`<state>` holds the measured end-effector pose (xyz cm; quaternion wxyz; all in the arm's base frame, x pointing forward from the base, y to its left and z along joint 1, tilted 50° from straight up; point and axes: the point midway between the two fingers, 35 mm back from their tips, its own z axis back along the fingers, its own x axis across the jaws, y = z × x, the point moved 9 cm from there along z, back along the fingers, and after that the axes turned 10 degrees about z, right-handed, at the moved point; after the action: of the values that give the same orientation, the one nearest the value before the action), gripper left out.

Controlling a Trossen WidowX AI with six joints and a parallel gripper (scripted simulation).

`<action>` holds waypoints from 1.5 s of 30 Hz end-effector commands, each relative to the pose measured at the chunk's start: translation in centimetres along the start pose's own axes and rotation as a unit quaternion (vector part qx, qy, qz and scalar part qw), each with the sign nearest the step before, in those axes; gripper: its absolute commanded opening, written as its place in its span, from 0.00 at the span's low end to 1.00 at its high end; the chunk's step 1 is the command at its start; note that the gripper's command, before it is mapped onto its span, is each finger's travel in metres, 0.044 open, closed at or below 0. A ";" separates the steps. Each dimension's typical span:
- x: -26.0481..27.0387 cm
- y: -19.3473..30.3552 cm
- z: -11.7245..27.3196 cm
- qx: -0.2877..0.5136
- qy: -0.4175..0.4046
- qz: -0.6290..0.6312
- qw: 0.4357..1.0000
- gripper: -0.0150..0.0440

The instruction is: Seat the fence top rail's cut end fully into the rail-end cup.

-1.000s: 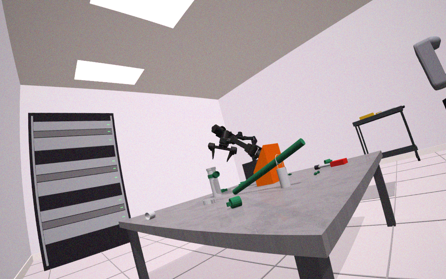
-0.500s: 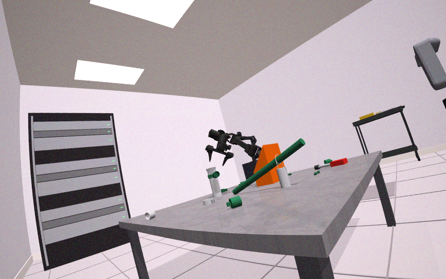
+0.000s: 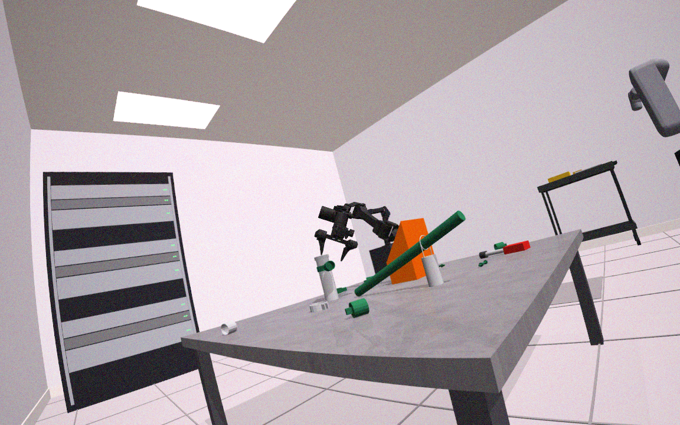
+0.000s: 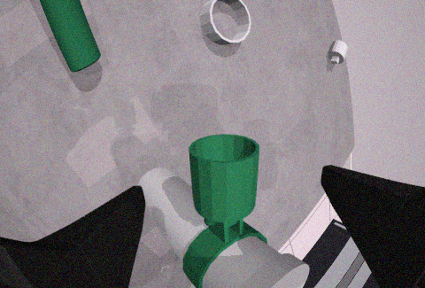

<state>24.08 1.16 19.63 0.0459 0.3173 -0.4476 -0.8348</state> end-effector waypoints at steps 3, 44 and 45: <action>0.2 -0.3 -1.0 -0.003 -0.004 0.005 1.000 1.00; 0.3 0.0 -6.6 0.001 0.000 0.006 1.000 0.78; 0.3 0.0 -6.6 0.001 0.000 0.006 1.000 0.73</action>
<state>27.64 -3.66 16.95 0.0466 0.3164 -0.4508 -0.8334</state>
